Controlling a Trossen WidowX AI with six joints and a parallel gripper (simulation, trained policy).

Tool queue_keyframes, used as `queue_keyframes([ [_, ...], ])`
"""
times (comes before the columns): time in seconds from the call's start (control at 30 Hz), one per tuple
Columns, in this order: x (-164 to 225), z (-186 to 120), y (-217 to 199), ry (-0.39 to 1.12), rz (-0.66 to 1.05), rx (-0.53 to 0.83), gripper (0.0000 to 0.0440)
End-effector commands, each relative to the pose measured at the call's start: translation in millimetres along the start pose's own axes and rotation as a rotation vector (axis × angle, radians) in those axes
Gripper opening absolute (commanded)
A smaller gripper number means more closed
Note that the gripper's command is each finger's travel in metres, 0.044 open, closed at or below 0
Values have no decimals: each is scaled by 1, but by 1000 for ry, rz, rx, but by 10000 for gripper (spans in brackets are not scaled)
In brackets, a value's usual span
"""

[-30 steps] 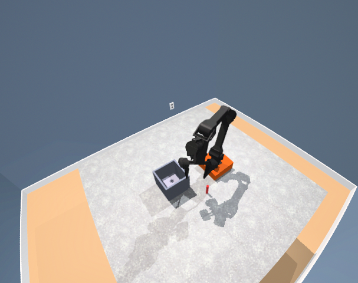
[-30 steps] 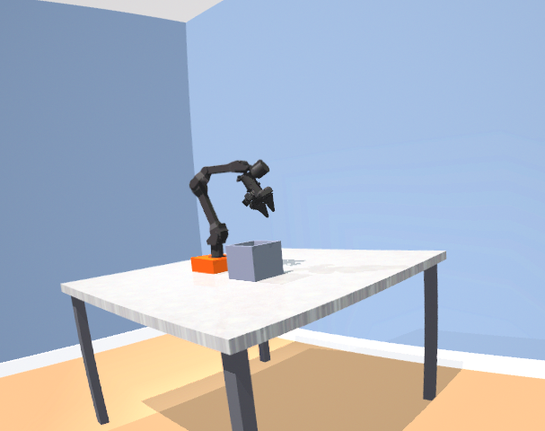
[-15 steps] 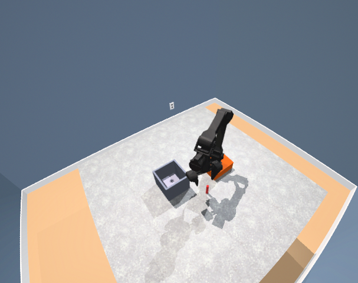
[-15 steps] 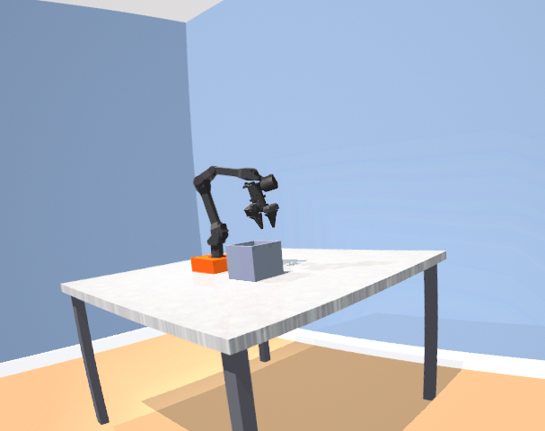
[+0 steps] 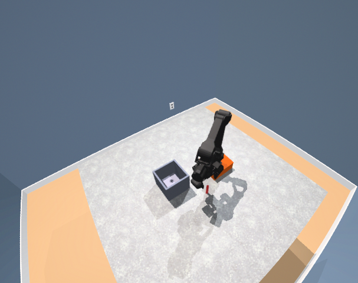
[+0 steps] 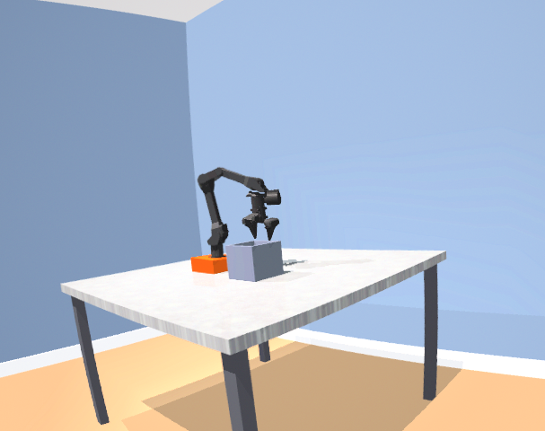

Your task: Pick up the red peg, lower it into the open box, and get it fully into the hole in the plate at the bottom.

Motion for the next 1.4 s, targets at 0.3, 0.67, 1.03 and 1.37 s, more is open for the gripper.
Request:
queue_keyframes([
  [0.3,-13,45,-4,-62,-54,59,440],
  [0.67,-21,76,-2,-90,-65,54,387],
  [1.03,-16,97,9,-80,-114,43,111],
  [1.37,-3,86,20,-21,-125,-9,0],
])
Point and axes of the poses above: the point midway between the two fingers, 35 mm back from their tips, its own z axis out along the fingers, its own y axis across the jaws, x = y × z, the point moved 4 cm from there along -z, back along the fingers, and after that the axes turned 7 degrees about z, right-handed, at the moved point
